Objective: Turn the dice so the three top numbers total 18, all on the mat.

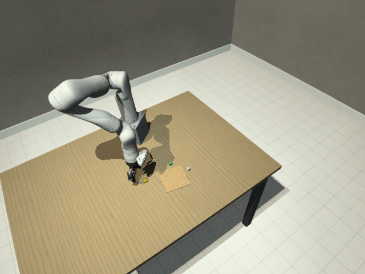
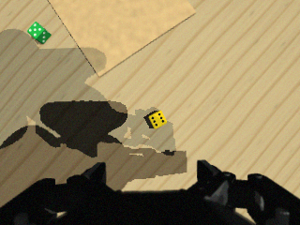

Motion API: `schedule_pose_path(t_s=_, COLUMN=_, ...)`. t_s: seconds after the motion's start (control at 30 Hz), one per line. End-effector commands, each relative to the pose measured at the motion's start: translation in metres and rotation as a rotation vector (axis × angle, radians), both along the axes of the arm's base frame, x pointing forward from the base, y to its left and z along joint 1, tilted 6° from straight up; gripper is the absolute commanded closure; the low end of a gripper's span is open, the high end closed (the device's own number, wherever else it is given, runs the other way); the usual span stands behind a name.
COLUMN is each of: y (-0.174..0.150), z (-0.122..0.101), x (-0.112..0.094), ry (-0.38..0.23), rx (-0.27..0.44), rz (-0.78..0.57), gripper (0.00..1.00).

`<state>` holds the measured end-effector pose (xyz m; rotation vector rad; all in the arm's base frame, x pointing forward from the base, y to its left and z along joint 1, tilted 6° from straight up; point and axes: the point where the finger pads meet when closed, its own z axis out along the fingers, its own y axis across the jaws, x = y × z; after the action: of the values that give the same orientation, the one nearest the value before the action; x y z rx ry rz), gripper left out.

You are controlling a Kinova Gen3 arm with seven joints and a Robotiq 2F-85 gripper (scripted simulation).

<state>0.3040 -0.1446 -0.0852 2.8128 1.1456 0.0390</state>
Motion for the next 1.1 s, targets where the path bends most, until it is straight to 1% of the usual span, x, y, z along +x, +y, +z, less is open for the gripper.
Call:
schedule_pose_path(t_s=0.0, y=0.004, z=-0.001, x=-0.001, ry=0.003, rx=0.003, rz=0.008, gripper=0.00)
schedule_pose_path(t_s=0.23, y=0.027, z=-0.003, x=-0.004, ry=0.003, rx=0.003, rz=0.008, gripper=0.00)
schedule_pose_path(t_s=0.5, y=0.064, z=-0.006, x=-0.008, ry=0.003, rx=0.003, rz=0.008, gripper=0.00)
schedule_pose_path(t_s=0.57, y=0.064, z=-0.006, x=-0.008, ry=0.003, rx=0.003, rz=0.008, gripper=0.00)
schedule_pose_path(t_s=1.07, y=0.134, z=-0.013, x=-0.016, ry=0.003, rx=0.003, rz=0.008, gripper=0.00)
